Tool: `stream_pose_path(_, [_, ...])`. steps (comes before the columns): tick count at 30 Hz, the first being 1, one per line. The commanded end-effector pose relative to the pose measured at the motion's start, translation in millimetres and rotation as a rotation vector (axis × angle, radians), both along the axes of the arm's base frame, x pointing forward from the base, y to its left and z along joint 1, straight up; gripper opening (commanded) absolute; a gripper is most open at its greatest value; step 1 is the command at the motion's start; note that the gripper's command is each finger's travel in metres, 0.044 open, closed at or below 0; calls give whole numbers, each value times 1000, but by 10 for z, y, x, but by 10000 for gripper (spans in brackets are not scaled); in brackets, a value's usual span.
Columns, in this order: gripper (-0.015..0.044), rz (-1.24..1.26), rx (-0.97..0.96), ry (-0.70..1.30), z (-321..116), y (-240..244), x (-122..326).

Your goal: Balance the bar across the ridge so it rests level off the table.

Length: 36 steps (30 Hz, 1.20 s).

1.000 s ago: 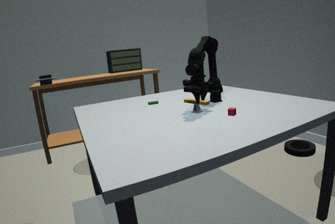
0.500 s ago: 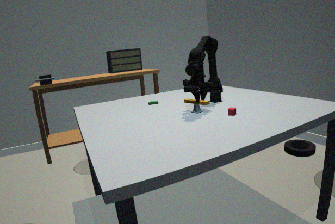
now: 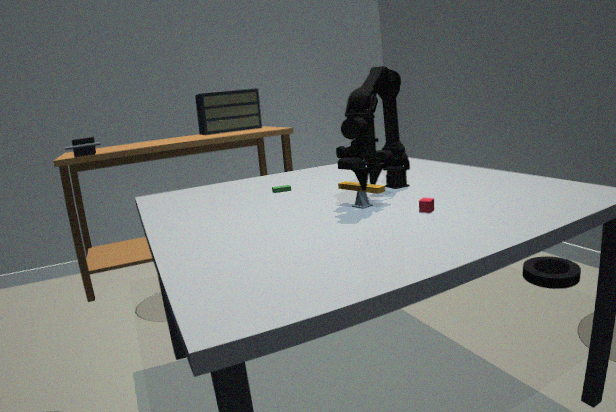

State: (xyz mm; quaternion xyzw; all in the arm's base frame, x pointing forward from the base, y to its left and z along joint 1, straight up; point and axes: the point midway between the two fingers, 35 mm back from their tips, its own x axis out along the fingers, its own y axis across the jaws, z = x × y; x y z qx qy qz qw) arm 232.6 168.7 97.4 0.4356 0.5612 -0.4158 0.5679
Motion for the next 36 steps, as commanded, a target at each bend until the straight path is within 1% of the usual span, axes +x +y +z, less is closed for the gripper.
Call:
stream_pose_path(1, [185, 0, 0, 0, -2, 0, 0])
stream_pose_path(12, [185, 0, 0, 0, -2, 0, 0])
stream_pose_path(21, [421, 0, 0, 0, -2, 0, 0])
stream_pose_path(22, [440, 0, 0, 0, -2, 0, 0])
stream_pose_path(26, [440, 0, 0, 0, 80, 7, 10])
stream_pose_path(33, [440, 0, 0, 0, 918, -6, -7])
stream_pose_path(36, [440, 0, 0, 0, 999, -16, -21])
